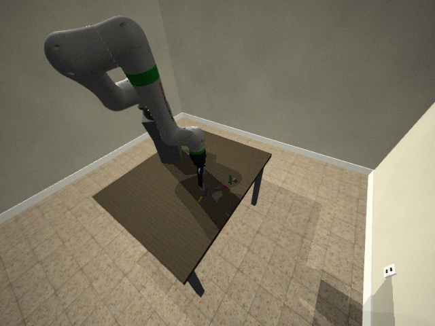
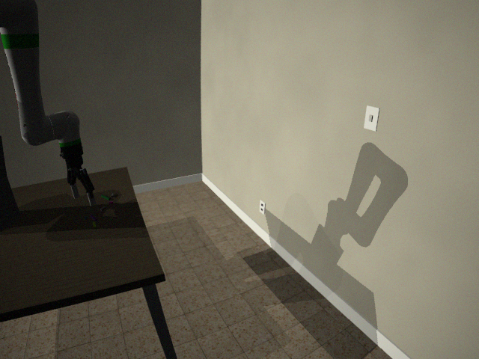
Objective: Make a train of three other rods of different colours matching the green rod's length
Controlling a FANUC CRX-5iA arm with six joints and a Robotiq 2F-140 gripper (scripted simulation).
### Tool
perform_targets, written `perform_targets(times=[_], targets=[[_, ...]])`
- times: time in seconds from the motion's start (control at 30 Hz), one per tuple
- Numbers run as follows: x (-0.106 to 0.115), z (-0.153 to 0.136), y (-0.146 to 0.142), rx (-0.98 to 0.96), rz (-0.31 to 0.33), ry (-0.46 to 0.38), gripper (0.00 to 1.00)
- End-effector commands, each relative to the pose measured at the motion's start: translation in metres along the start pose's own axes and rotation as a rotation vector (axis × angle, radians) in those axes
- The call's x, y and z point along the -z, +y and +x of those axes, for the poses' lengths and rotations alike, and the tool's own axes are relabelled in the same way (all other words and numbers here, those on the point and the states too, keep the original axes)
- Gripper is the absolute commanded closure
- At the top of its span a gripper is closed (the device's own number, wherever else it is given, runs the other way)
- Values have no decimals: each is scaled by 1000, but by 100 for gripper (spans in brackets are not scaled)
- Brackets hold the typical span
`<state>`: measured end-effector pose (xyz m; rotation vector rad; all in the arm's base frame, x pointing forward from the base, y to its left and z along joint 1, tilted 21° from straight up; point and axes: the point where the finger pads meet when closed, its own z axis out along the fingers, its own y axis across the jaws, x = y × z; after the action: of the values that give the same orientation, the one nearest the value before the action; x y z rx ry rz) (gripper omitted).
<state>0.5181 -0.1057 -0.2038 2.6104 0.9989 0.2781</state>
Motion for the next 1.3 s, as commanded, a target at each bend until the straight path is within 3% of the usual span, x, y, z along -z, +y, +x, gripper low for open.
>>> perform_targets(times=[0.0,0.4,0.43,1.27], targets=[[2,-7,-4,166,16,-17,0],[3,-12,-6,266,20,-16,0],[3,-12,-6,266,20,-16,85],[3,-12,-6,266,20,-16,85]])
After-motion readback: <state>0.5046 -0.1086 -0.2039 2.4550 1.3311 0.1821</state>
